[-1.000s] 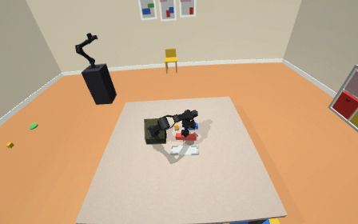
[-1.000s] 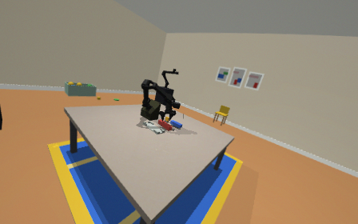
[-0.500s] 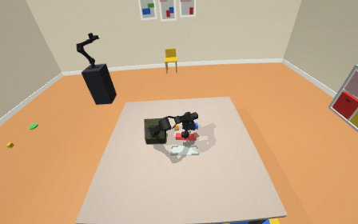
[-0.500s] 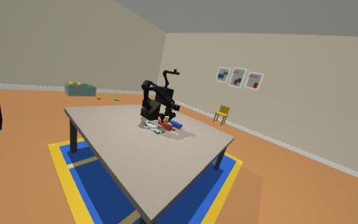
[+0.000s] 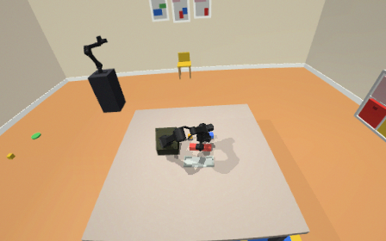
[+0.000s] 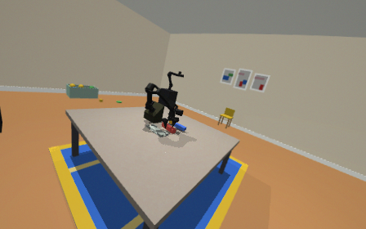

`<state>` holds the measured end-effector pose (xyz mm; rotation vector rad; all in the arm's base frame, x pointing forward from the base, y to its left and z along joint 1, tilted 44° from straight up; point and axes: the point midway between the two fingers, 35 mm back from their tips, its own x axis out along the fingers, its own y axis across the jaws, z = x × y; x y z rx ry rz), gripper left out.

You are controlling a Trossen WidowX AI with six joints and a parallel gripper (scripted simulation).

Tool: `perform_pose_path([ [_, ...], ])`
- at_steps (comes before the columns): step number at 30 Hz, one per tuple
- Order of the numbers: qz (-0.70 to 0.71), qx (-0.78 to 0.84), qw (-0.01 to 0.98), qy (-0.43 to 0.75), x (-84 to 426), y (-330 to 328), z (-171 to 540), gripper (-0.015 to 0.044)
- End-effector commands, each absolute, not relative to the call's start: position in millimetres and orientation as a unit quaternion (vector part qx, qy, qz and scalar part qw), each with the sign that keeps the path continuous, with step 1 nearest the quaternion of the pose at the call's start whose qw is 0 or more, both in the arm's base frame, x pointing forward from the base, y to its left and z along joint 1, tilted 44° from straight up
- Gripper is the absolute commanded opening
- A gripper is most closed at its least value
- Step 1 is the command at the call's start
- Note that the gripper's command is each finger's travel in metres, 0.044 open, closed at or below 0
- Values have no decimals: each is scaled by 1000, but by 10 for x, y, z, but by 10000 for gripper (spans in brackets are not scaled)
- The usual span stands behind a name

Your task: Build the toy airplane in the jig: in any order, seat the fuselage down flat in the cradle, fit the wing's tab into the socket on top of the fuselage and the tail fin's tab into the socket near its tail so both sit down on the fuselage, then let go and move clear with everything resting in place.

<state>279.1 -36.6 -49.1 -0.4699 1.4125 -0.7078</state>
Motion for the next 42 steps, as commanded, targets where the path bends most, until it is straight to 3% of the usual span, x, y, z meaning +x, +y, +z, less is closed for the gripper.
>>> perform_pose_path([
  [1, -316, -215, 674, 632, 2750, -439, -551, 440],
  [6, -317, -215, 674, 632, 2745, -479, -587, 440],
  [15, -317, -215, 674, 632, 2745, -479, -587, 204],
  [23, -317, -215, 674, 632, 2745, -479, -587, 150],
  [29, -315, -214, 674, 633, 2769, -403, -526, 0],
  [42, -312, -212, 676, 634, 2822, -116, -277, 0],
])
